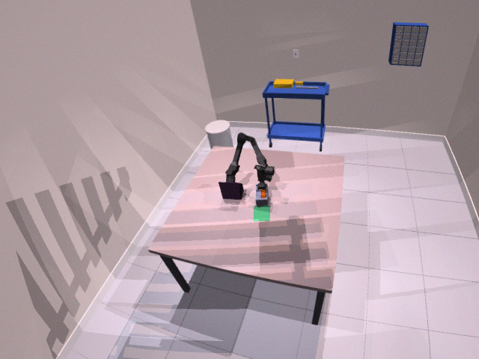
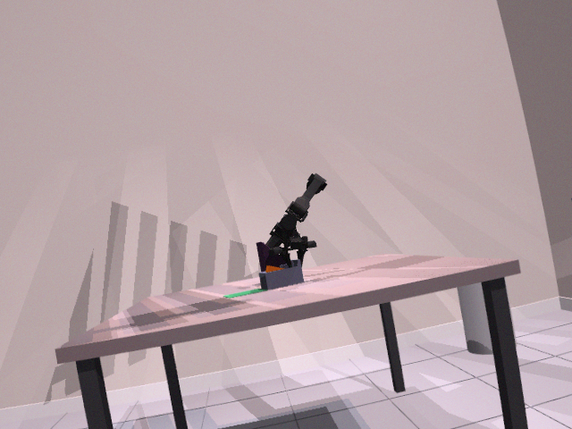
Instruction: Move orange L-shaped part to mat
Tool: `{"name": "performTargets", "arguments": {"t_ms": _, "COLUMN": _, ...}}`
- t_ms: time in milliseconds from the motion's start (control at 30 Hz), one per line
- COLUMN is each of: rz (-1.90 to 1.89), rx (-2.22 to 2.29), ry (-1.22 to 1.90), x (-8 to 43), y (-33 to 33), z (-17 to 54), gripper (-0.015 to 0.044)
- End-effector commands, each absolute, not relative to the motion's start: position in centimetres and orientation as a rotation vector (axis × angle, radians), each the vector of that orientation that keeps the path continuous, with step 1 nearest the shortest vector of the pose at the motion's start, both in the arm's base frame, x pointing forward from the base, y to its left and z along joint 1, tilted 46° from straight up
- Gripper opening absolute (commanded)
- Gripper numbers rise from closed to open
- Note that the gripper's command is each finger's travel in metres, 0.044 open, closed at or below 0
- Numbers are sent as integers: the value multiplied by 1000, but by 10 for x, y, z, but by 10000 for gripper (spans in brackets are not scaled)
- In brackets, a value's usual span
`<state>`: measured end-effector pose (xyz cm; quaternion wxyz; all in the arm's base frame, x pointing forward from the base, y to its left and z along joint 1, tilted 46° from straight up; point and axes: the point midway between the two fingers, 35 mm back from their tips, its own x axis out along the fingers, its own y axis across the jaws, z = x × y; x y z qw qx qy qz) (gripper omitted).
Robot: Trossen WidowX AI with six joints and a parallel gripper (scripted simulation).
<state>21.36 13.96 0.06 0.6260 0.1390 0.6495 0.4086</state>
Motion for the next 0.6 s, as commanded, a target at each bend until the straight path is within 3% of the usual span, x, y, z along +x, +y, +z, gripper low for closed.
{"name": "performTargets", "arguments": {"t_ms": 0, "rz": 931, "rx": 329, "ry": 1501, "x": 211, "y": 143, "z": -5, "gripper": 180}}
{"name": "performTargets", "arguments": {"t_ms": 567, "rz": 941, "rx": 327, "ry": 1493, "x": 209, "y": 150, "z": -9, "gripper": 180}}
